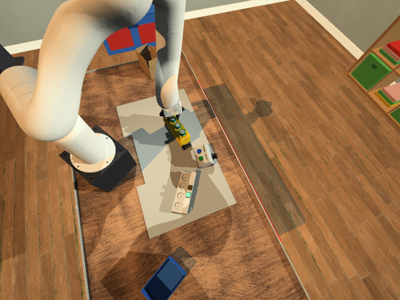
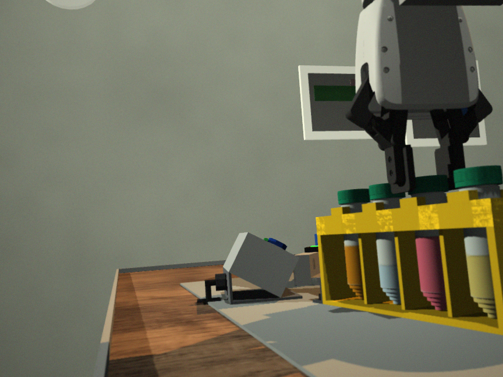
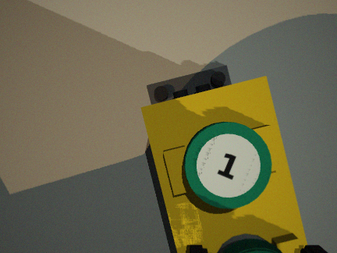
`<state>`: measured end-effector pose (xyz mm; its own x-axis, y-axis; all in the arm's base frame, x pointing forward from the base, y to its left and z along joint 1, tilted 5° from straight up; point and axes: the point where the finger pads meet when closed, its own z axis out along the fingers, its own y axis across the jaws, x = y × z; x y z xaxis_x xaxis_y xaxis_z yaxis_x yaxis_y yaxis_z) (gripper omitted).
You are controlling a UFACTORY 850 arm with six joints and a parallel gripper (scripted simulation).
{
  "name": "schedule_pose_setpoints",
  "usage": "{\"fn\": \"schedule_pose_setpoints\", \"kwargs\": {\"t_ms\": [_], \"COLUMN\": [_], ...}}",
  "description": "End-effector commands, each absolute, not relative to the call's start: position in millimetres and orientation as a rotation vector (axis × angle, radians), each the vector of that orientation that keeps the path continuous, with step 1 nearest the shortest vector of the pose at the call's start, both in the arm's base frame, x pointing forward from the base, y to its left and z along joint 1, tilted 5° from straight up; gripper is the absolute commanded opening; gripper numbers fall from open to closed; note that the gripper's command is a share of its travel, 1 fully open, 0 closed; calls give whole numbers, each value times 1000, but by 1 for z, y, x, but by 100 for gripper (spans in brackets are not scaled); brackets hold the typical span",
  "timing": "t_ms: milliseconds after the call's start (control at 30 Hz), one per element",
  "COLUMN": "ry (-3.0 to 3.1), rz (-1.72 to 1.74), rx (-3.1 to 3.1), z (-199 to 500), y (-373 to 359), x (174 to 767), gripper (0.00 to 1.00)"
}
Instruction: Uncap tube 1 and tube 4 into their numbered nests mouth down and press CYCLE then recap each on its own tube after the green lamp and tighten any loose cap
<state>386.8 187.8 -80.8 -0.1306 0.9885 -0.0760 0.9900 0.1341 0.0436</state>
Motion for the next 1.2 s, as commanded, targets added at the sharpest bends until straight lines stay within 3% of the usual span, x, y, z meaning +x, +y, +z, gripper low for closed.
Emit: {"fn": "schedule_pose_setpoints", "kwargs": {"t_ms": [0,700,933,1167], "ry": [2300,2300,2661,2722], "rz": [-16,-15,-40,-47], "rx": [2013,2013,1510,1399], "z": [-80,-35,-32,-31], "y": [188,191,152,143], "x": [388,385,400,404], "gripper": [46,46,46,46]}}
